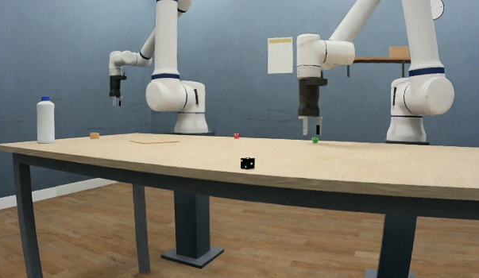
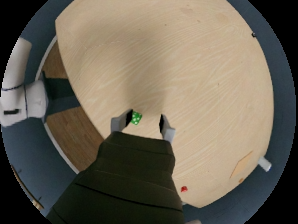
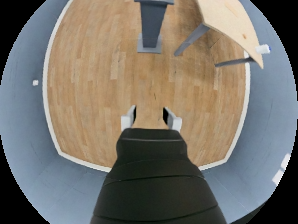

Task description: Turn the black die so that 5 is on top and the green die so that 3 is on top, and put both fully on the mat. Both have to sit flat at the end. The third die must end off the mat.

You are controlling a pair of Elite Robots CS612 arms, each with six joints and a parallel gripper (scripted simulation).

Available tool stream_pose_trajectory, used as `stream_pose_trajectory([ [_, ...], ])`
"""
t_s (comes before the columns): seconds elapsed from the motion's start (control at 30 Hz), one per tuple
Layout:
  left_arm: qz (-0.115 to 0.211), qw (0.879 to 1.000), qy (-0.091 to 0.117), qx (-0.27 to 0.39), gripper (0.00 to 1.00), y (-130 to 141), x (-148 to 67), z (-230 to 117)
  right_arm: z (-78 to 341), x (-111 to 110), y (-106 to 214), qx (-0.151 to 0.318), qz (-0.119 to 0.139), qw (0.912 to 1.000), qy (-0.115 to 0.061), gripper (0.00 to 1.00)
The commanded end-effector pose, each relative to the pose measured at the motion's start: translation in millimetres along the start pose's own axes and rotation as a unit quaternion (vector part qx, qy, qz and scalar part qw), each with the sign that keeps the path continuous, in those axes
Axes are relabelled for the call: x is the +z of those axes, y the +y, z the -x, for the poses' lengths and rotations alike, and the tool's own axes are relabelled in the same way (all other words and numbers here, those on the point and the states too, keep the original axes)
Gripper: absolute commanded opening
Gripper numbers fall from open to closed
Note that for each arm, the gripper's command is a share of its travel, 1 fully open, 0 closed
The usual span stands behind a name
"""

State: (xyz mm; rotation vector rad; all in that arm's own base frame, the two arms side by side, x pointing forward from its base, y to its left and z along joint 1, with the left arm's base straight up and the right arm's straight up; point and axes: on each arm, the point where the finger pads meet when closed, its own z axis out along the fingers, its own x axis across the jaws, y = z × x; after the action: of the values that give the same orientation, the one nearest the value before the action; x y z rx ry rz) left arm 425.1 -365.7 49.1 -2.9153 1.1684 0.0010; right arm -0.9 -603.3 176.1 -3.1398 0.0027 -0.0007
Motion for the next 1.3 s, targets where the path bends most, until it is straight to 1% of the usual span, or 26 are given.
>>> stream_pose_trajectory([
  [0.0,0.0,1.0,0.0,0.0,1.0,-6.7,-0.4,-7.6,0.2,-0.9,0.7,0.0,0.001,1.0,0.0,1.0],
  [0.27,0.0,1.0,0.0,0.0,1.0,-34.6,-0.4,-35.4,0.2,-0.9,0.7,0.0,0.001,1.0,0.0,1.0],
  [0.5,0.0,1.0,0.0,0.0,1.0,-68.5,-0.4,-69.1,0.2,-0.9,0.7,0.0,0.001,1.0,0.0,1.0],
  [0.57,0.0,1.0,0.0,0.0,1.0,-68.5,-0.4,-69.1,0.2,-0.9,0.7,0.0,0.001,1.0,0.0,1.0],
  [1.03,0.0,1.0,0.0,0.0,1.0,-147.7,-0.4,-148.2,0.2,-0.9,0.7,0.0,0.001,1.0,0.0,1.0],
  [1.13,0.0,1.0,0.0,0.0,1.0,-148.0,-0.4,-148.4,0.2,-0.9,0.7,0.0,0.001,1.0,0.0,1.0],
  [1.27,0.0,1.0,0.0,0.0,1.0,-171.9,-0.4,-172.2,0.2,-0.9,0.7,0.0,0.001,1.0,0.0,1.0],
])
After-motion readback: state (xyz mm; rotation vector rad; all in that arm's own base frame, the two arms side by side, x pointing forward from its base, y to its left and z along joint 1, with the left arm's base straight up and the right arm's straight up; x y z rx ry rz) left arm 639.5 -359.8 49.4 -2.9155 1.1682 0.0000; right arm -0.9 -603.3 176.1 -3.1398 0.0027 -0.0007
